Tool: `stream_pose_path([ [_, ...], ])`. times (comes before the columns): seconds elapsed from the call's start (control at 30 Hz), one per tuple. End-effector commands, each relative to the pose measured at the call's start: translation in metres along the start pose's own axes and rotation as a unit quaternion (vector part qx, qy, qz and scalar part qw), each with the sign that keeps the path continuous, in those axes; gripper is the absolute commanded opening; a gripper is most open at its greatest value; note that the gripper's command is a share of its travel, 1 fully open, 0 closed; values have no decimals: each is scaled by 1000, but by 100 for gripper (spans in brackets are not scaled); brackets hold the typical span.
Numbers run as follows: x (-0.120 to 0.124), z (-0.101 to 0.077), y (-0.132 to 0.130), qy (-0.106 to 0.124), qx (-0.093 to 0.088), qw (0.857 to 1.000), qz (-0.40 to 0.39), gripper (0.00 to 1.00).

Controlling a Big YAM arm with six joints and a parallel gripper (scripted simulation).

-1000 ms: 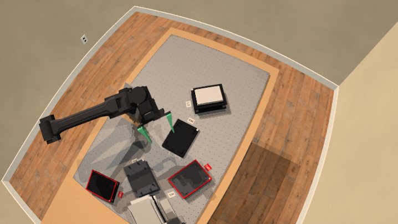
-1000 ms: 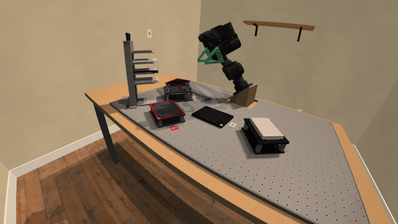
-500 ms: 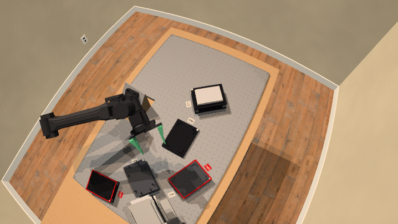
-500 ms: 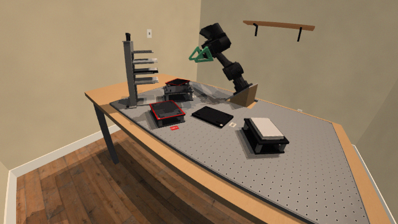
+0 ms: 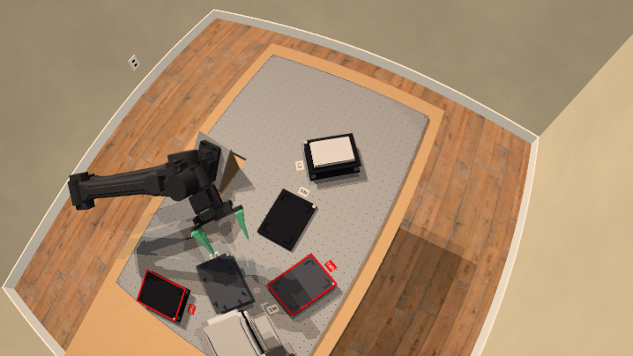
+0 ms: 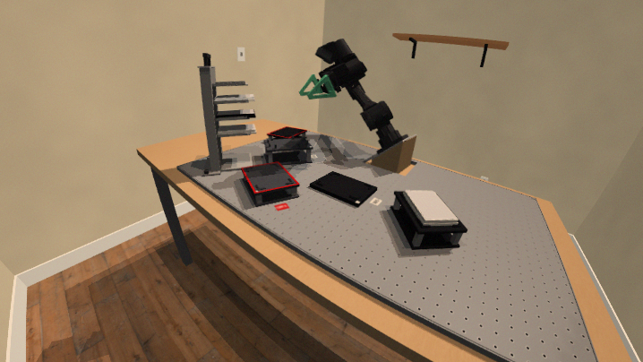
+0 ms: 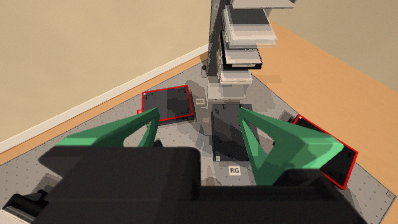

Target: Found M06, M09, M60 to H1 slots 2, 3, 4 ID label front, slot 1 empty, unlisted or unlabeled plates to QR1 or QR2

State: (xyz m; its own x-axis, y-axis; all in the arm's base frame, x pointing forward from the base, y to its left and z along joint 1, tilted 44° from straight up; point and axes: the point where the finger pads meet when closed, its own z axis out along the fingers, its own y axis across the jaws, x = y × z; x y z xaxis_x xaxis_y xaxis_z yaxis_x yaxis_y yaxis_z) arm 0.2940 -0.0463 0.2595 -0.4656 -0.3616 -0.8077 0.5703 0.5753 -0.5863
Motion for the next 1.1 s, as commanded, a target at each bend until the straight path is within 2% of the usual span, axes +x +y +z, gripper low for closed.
stream_pose_path([
  [0.0, -25, 3, -25, -5, 11, 1000, 17, 100],
  [0.1, -22, 3, -27, -4, 10, 1000, 13, 100],
  [0.13, -3, 3, -22, 3, 7, 1000, -6, 100],
  [0.27, -28, 5, -48, -6, 12, 1000, 18, 100],
  [0.37, -20, 6, -54, -4, 10, 1000, 9, 100],
  [0.5, -28, 6, -73, -8, 13, 1000, 17, 100],
  [0.67, -20, 8, -78, -4, 11, 1000, 7, 100],
  [0.73, -29, 8, -91, -9, 13, 1000, 15, 100],
  [0.93, -23, 10, -106, -6, 12, 1000, 7, 100],
  [1.03, -30, 9, -122, -11, 15, 1000, 13, 100],
  [1.07, -18, 11, -112, -4, 11, 1000, 2, 100],
])
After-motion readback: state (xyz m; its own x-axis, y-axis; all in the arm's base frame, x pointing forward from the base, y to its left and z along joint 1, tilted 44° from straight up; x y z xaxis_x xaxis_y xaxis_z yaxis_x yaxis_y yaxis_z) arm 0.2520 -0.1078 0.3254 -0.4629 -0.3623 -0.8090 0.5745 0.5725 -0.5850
